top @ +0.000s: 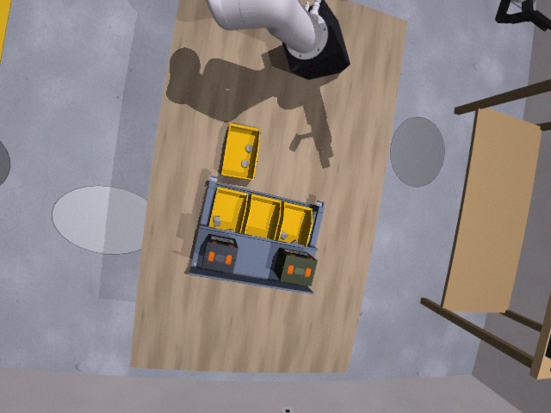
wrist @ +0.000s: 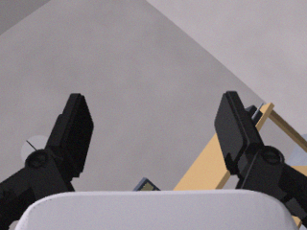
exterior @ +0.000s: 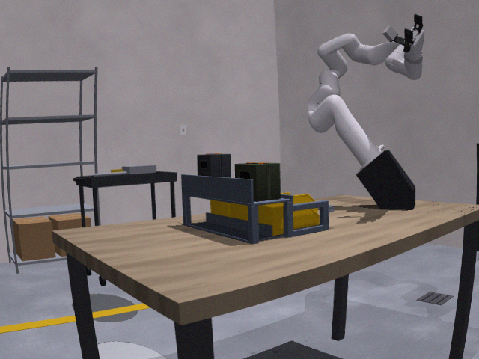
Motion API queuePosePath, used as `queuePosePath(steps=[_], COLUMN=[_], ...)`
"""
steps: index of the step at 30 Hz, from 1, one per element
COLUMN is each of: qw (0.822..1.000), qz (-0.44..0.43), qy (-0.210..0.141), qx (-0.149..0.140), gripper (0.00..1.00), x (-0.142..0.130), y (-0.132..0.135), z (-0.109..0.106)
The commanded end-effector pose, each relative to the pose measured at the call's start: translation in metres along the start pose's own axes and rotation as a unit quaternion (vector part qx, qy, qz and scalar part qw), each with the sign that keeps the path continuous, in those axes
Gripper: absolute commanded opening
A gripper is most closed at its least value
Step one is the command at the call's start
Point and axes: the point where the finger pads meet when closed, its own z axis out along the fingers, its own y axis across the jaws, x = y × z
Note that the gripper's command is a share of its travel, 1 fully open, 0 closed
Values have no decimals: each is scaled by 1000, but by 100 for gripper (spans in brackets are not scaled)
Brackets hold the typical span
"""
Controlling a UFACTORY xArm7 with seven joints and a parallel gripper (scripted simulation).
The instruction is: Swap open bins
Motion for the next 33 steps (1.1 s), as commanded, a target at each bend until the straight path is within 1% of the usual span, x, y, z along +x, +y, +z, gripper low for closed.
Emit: queuePosePath(steps=[1,7,9,17,19,27,29,33], qw=[1000,1000,997,997,992,992,984,984], qz=[9,9,22,22,35,35,50,50], qy=[5,5,15,15,26,26,38,38], qx=[-29,-29,-75,-75,-121,-121,-166,-166], gripper=[100,100,100,100,100,100,100,100], x=[5,5,13,13,21,21,29,29], y=[18,18,49,49,82,82,114,114], z=[11,11,23,23,33,33,41,41])
